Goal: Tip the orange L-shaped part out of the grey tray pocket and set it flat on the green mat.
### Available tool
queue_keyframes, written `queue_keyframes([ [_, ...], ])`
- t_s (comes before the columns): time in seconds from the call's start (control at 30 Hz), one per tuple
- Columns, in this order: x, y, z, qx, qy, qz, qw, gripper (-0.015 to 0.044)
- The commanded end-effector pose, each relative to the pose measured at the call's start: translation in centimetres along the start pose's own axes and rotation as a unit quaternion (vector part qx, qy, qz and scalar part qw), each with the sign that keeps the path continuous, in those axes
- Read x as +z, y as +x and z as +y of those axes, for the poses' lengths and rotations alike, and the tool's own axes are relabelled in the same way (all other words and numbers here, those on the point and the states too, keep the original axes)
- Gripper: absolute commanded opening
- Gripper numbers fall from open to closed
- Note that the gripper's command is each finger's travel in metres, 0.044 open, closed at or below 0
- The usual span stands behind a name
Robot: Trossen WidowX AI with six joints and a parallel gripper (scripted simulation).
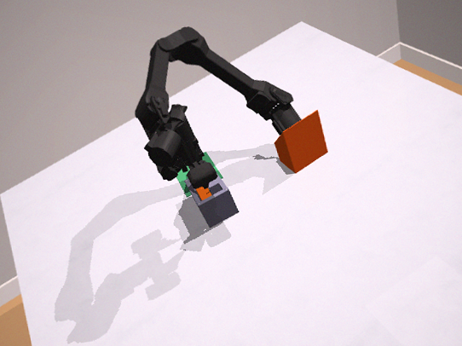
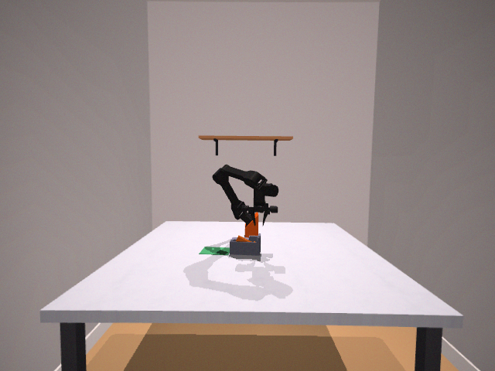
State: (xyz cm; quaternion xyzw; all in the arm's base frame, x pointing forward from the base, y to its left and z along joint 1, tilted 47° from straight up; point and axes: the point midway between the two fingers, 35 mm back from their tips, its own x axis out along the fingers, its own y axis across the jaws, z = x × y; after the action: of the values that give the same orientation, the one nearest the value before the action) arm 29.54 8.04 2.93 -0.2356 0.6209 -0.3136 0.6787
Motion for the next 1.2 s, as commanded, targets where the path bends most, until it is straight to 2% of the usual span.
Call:
queue_keyframes([
  [0.0, 0.0, 0.0, 0.0, 0.001, -0.001, -0.001, 1.0, 0.018],
  [1.07, 0.0, 0.0, 0.0, 0.001, -0.001, -0.001, 1.0, 0.018],
  [1.17, 0.1, 1.6, 0.0, 0.0, 0.0, 0.001, 1.0, 0.018],
])
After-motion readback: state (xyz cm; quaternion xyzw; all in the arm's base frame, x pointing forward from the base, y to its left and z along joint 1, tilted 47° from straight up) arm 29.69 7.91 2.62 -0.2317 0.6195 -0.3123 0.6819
